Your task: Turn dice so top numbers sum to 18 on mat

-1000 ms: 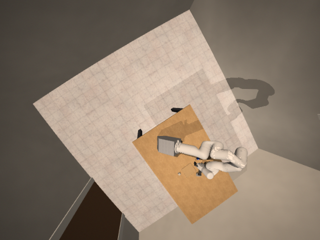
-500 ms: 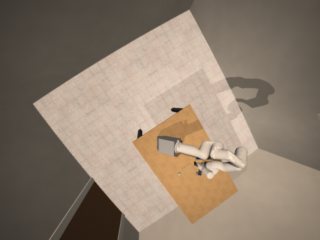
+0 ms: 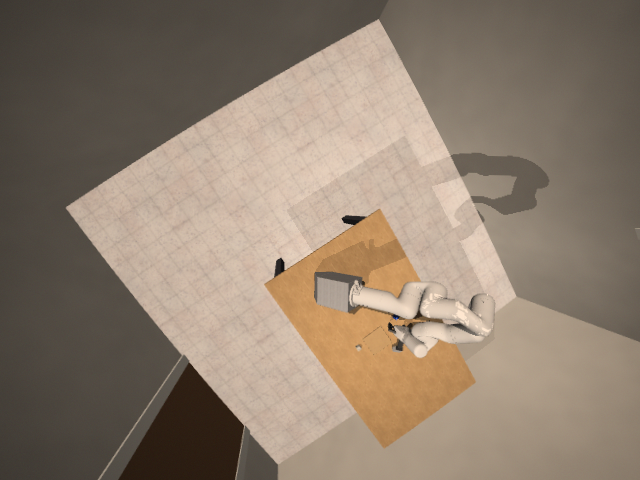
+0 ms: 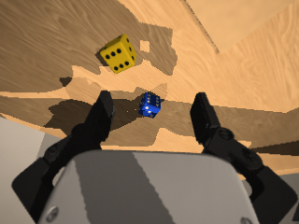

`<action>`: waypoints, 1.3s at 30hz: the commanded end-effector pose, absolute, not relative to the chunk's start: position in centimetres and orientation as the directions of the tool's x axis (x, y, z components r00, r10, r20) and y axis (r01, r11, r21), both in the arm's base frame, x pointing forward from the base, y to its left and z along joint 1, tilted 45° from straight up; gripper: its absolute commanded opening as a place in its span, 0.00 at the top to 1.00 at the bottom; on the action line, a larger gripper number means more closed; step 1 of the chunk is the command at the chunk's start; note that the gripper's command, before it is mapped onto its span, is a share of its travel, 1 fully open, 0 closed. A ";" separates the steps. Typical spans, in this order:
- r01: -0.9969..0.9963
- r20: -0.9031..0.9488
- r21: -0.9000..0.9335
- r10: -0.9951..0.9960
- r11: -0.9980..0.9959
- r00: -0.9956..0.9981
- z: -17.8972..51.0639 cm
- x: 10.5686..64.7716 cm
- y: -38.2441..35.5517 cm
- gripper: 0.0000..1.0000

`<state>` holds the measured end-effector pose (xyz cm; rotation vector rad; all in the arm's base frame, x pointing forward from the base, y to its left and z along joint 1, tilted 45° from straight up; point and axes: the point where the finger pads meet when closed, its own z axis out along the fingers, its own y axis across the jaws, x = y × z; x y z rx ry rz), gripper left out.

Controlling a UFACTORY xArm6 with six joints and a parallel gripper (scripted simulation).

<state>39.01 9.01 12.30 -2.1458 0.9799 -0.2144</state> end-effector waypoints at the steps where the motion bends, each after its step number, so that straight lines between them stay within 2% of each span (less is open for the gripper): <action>1: -0.579 -0.147 -0.698 -0.707 -0.422 0.692 12.4 39.1 9.0 0.00; 14: -0.579 -0.147 -0.698 -0.707 -0.422 0.692 12.8 38.8 8.6 0.00; 30: -0.579 -0.147 -0.698 -0.707 -0.422 0.692 19.3 34.8 3.4 0.00; 39: -0.579 -0.147 -0.698 -0.707 -0.422 0.692 19.8 34.5 2.9 0.00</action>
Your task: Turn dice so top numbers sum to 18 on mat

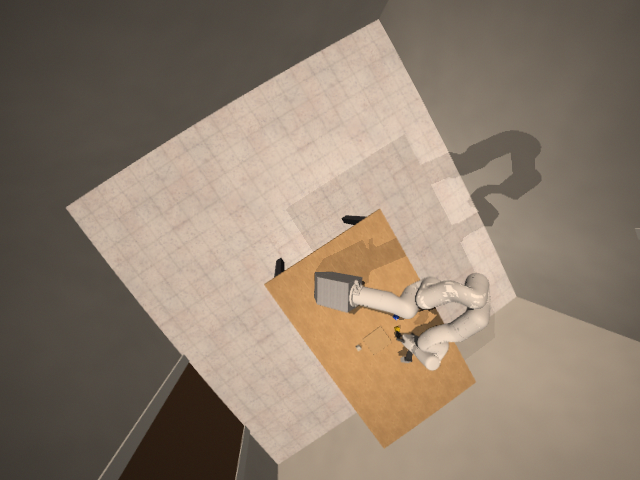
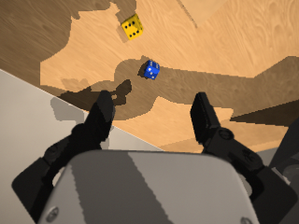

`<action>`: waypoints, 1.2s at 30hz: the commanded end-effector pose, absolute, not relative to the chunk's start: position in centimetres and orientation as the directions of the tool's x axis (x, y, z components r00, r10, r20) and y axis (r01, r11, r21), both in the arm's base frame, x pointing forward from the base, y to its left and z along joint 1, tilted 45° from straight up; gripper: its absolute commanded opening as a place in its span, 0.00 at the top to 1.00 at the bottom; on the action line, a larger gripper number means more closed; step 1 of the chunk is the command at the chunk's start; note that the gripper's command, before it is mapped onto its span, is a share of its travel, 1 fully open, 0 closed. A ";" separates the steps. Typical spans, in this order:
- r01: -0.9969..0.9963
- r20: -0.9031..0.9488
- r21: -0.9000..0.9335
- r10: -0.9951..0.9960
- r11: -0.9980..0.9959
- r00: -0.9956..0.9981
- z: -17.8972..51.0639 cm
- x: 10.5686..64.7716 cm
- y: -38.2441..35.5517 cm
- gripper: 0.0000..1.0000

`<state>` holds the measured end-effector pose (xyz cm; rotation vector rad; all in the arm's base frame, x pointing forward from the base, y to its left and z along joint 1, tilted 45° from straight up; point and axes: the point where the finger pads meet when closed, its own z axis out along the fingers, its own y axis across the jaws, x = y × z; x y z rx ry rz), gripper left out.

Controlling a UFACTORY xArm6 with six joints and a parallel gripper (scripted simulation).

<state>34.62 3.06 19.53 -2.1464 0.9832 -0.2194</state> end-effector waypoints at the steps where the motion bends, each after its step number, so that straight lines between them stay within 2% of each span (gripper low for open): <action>1: -0.579 -0.147 -0.698 -0.707 -0.422 0.692 19.8 34.5 2.9 0.00; 6: -0.557 -0.125 -0.702 -0.693 -0.444 0.710 20.0 34.8 2.9 0.00; 13: -0.332 0.081 -0.708 -0.538 -0.623 0.839 21.0 38.0 2.7 0.00; 18: -0.257 0.142 -0.698 -0.481 -0.668 0.865 21.2 39.1 2.6 0.00; 36: -0.253 0.146 -0.697 -0.478 -0.671 0.866 21.2 39.1 2.6 0.00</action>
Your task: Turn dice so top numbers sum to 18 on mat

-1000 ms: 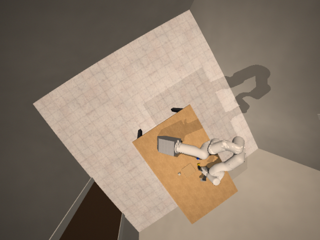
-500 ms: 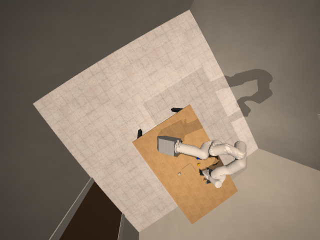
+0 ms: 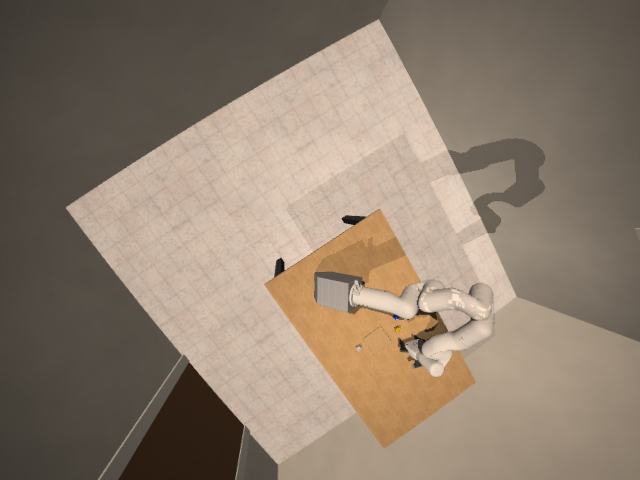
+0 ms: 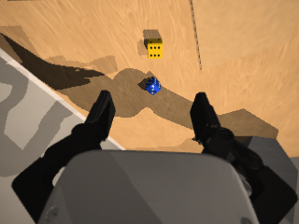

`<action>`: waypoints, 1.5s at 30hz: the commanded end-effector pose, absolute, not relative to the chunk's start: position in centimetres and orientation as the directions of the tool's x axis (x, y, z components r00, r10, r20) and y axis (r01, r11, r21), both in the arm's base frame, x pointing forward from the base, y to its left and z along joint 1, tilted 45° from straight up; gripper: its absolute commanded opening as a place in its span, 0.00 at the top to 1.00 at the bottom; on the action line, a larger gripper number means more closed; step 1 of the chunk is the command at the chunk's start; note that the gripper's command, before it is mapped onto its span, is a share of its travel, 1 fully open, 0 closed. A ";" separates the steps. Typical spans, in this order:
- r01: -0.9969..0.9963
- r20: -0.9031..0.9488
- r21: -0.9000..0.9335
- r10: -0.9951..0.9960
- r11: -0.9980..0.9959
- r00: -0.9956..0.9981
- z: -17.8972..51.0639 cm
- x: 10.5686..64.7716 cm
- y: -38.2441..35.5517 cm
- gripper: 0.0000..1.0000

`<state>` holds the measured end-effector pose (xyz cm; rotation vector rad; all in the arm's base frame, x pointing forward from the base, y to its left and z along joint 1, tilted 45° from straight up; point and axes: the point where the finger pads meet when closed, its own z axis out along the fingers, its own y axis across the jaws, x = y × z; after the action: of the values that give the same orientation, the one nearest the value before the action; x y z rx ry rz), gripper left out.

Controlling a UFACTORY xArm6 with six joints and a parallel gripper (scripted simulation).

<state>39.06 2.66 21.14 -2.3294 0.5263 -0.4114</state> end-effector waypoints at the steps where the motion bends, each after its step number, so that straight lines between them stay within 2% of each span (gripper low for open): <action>1: -0.253 0.146 -0.697 -0.478 -0.671 0.866 21.2 39.1 2.6 0.00; 9: -0.235 0.160 -0.695 -0.464 -0.680 0.871 17.7 41.2 5.3 0.00; 10: -0.235 0.160 -0.695 -0.464 -0.680 0.871 17.7 41.2 5.3 0.58; 45: -0.235 0.160 -0.695 -0.464 -0.680 0.871 17.7 41.2 5.3 0.58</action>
<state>41.18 5.35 17.58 -2.3363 0.5023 -0.4216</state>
